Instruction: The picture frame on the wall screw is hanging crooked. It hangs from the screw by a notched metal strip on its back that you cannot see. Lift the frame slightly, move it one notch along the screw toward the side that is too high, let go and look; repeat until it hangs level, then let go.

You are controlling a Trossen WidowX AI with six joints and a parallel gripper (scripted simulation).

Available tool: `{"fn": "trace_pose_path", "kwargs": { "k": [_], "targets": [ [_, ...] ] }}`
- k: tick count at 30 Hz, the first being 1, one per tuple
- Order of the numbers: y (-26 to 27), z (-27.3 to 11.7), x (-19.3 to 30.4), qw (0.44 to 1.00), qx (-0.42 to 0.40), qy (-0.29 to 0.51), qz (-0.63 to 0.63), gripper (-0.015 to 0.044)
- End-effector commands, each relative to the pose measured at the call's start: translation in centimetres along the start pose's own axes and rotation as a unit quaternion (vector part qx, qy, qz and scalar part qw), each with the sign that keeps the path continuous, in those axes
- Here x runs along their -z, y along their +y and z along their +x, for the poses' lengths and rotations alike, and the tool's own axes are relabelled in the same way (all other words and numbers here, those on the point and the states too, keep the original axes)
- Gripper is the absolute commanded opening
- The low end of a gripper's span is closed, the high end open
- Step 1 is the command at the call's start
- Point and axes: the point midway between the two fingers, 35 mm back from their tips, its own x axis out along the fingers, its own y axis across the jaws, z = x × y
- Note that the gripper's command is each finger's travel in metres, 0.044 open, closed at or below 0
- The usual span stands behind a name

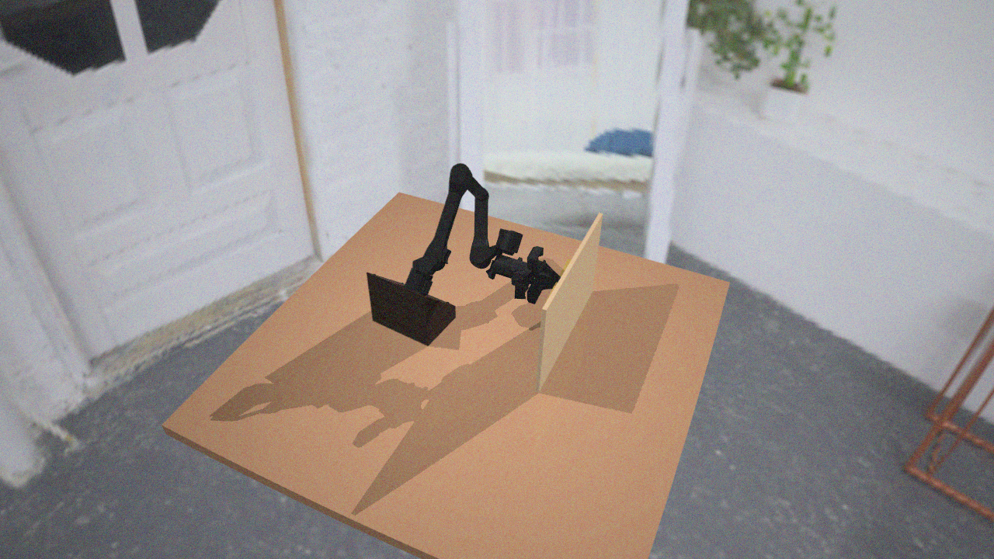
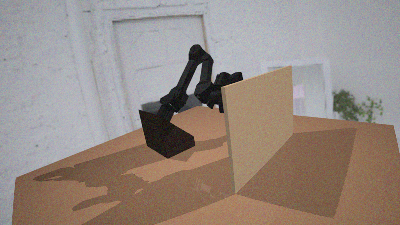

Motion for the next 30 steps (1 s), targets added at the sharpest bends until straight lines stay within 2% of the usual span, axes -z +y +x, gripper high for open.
{"fn": "trace_pose_path", "kwargs": {
  "k": [1, 30],
  "targets": [
    [0.44, 0.0, 0.17, 1.0, -0.009, 0.002, 0.002, 0.0],
    [0.57, 0.0, 0.46, 1.0, -0.009, 0.002, 0.002, 0.0]
  ]
}}
